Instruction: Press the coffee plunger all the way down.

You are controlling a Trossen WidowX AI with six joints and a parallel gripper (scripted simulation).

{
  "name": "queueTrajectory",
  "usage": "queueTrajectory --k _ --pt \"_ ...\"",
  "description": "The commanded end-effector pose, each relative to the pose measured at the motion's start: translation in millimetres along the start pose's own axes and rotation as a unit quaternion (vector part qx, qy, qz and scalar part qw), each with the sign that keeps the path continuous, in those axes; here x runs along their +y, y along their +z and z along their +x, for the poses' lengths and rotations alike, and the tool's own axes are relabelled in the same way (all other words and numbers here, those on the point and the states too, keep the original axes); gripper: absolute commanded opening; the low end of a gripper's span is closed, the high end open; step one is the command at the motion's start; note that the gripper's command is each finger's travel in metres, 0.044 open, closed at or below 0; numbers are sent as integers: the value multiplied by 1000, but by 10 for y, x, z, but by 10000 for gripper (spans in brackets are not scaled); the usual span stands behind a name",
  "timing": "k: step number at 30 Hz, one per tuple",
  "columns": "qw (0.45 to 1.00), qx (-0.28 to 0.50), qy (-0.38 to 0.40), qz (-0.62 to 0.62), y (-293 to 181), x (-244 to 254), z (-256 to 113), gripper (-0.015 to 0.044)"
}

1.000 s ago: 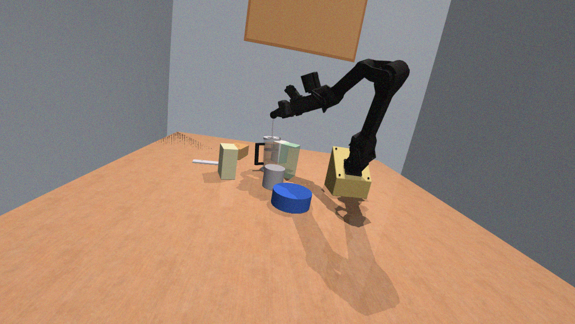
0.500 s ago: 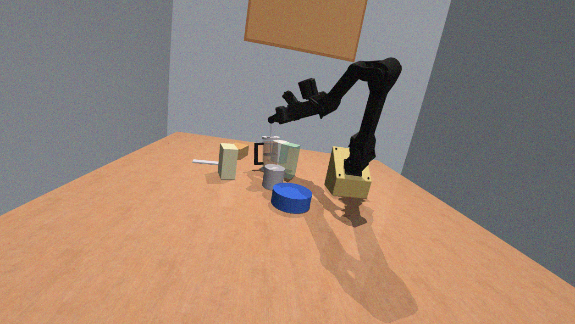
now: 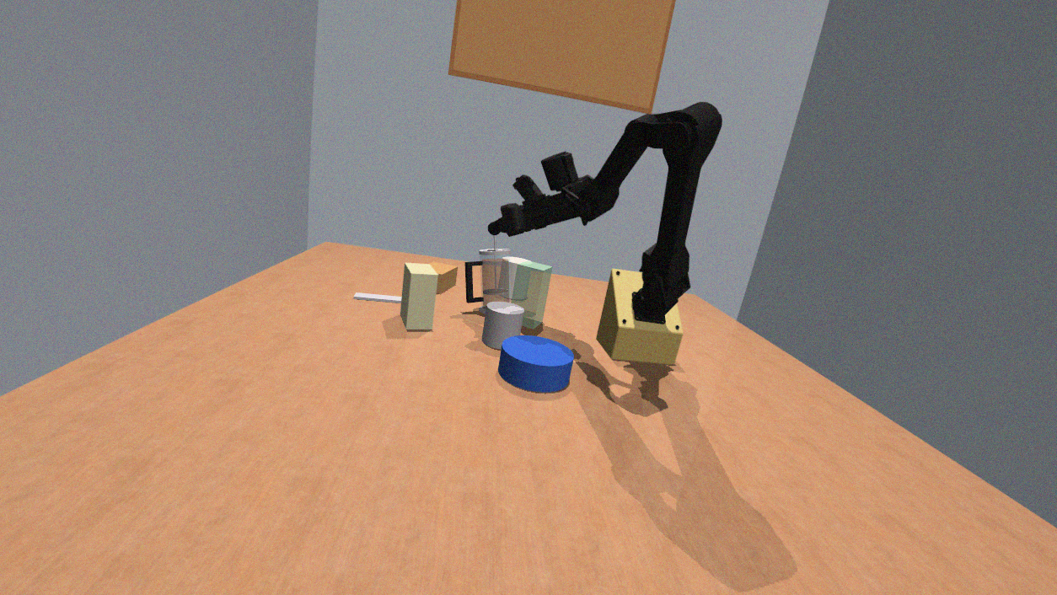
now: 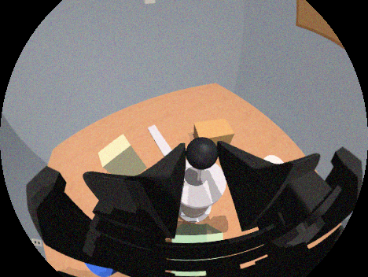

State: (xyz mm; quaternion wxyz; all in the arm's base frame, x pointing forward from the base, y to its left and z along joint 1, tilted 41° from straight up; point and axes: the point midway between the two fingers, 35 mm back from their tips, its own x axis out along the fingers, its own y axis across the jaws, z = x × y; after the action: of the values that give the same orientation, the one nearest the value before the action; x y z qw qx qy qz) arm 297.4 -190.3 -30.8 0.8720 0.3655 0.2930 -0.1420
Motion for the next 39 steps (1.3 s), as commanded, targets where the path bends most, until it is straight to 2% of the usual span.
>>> queueTrajectory --k 1,39 --pt "999 33 2 14 -208 9 65 118" --pt "999 32 2 13 -129 -14 152 118"
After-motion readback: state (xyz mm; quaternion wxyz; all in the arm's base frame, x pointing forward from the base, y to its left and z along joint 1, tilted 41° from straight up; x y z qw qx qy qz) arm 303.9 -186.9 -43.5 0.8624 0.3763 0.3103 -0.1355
